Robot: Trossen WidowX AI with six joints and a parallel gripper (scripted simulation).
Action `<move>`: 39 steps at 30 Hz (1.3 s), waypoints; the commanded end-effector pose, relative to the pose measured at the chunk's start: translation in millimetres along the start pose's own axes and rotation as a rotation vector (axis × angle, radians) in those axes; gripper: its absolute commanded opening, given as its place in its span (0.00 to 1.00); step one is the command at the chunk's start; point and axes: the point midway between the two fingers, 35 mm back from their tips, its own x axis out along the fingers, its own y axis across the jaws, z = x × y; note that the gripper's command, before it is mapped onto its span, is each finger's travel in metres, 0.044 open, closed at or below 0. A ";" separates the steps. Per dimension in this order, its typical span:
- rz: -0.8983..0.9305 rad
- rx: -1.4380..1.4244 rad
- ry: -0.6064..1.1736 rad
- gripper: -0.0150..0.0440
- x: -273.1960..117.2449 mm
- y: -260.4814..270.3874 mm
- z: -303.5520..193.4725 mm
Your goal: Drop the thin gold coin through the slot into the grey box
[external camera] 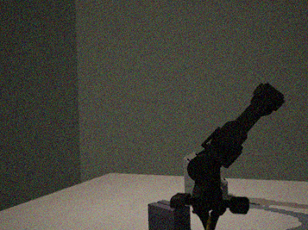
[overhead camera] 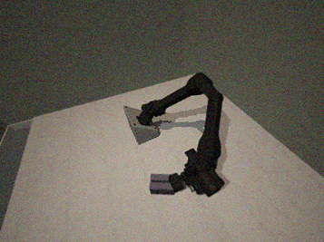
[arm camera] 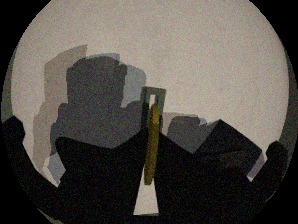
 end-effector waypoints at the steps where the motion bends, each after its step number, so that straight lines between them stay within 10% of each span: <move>1: 0.003 0.009 0.006 0.25 2.2 -0.3 -1.3; 39: -0.002 0.009 0.007 0.25 -83.8 -1.3 0.9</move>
